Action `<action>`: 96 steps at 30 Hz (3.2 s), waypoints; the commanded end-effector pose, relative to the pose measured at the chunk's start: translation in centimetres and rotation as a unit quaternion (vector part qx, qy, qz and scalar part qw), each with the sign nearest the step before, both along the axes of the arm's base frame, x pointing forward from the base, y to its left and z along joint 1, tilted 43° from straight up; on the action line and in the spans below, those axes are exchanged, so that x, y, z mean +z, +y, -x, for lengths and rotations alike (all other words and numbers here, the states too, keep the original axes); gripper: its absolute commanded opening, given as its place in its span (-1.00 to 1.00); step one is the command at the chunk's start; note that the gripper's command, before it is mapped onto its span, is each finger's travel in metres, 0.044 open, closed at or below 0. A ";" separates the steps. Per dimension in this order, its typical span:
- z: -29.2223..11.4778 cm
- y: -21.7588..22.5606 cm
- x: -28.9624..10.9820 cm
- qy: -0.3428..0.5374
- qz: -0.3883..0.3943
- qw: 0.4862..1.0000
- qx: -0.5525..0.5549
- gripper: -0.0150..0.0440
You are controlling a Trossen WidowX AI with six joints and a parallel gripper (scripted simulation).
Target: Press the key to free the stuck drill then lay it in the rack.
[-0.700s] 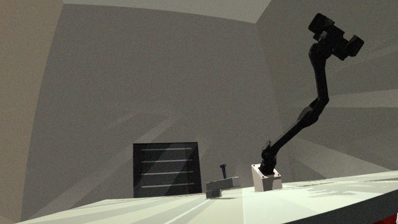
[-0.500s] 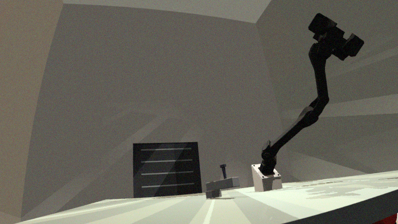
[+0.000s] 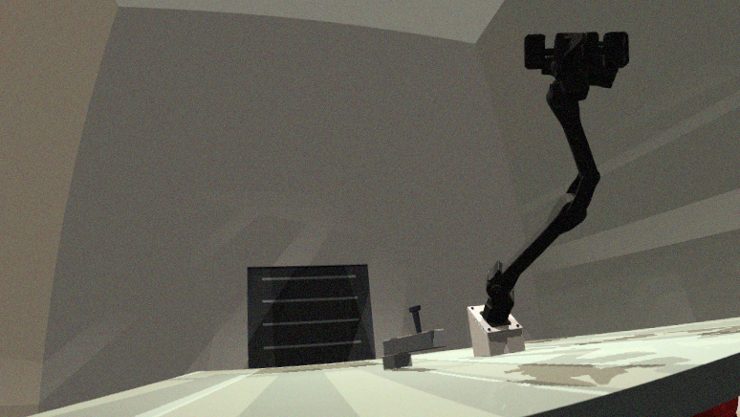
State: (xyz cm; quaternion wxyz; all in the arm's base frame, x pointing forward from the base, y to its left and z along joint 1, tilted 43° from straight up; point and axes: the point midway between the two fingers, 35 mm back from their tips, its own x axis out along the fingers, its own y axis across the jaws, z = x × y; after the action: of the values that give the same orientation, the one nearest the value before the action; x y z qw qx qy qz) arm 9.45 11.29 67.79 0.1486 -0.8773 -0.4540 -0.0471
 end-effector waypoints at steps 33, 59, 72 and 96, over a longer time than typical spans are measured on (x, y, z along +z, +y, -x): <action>-28.5 -16.2 -36.8 0.734 -0.629 0.210 -0.149 -0.49; -17.6 -10.9 -54.5 0.692 -0.513 -0.345 -0.373 -0.49; -17.5 -10.0 -55.5 0.692 -0.513 -0.345 -0.373 -0.49; -17.8 -9.5 -55.9 0.692 -0.513 -0.345 -0.373 -0.49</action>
State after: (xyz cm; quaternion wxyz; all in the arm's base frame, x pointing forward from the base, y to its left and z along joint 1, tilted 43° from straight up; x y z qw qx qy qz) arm 27.46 1.21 12.37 -0.7027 -0.1783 -0.6043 -0.3305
